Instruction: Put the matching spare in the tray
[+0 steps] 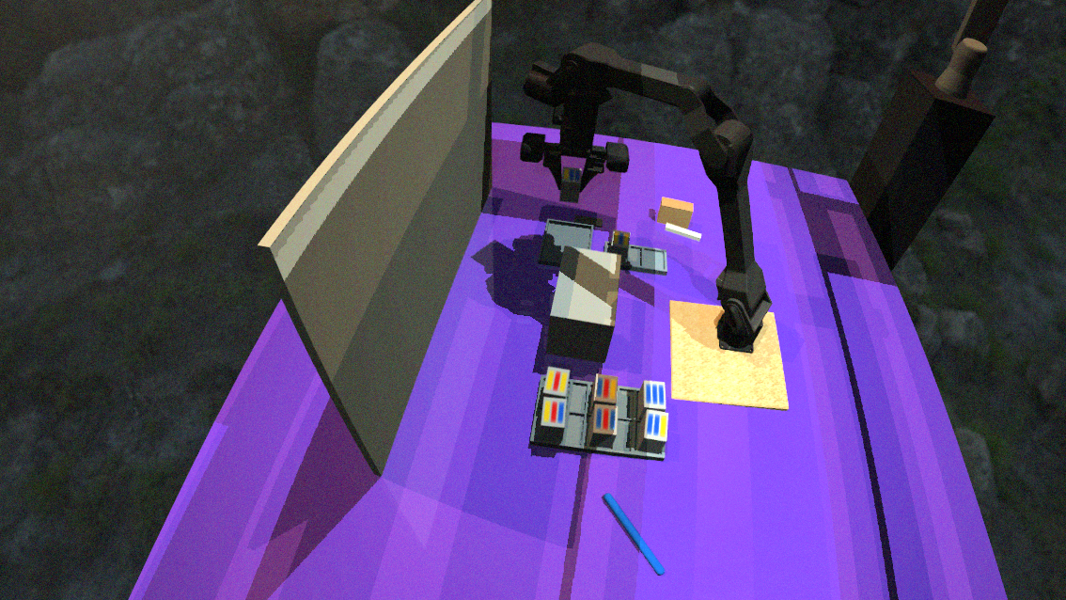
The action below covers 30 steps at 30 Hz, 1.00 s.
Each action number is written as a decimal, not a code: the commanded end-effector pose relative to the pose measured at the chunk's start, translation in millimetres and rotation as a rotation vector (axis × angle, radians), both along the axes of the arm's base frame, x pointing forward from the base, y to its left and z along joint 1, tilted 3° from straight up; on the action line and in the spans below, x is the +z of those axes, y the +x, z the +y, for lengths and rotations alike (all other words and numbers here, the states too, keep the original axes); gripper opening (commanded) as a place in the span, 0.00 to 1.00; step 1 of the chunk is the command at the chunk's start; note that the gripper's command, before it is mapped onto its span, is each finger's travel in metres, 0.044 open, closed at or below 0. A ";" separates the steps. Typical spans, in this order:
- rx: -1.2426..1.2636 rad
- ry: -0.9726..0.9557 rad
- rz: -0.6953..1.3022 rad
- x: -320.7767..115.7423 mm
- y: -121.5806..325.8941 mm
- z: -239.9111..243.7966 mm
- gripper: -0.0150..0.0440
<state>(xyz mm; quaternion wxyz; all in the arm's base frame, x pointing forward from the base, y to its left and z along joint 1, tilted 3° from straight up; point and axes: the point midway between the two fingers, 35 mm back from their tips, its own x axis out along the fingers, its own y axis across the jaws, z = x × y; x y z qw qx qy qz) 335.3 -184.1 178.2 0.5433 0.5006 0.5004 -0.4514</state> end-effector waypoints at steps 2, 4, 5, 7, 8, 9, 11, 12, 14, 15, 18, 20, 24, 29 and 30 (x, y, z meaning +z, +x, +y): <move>-0.006 -0.001 0.005 -4.1 0.2 -0.5 0.25; -0.006 -0.001 0.005 -5.5 0.4 -0.6 0.25; -0.006 -0.001 0.005 -6.2 0.6 -0.7 0.25; -0.006 -0.001 0.005 -7.5 0.8 -0.7 0.25; -0.006 -0.001 0.005 -8.2 0.9 -0.8 0.25; -0.006 -0.001 0.005 -8.9 1.1 -0.8 0.25; -0.006 -0.001 0.005 -10.3 1.3 -0.9 0.25; -0.006 -0.001 0.006 -11.0 1.4 -0.9 0.25; -0.006 -0.001 0.006 -12.4 1.7 -0.9 0.25; -0.006 -0.001 0.006 -13.0 1.8 -1.0 0.25; -0.006 -0.001 0.006 -15.1 2.1 -1.0 0.25; -0.006 0.000 0.006 -16.5 2.3 -1.1 0.25; -0.006 0.000 0.007 -19.2 2.7 -1.2 0.25; -0.006 0.000 0.007 -22.7 3.2 -1.3 0.25; -0.006 0.000 0.007 -23.4 3.3 -1.3 0.25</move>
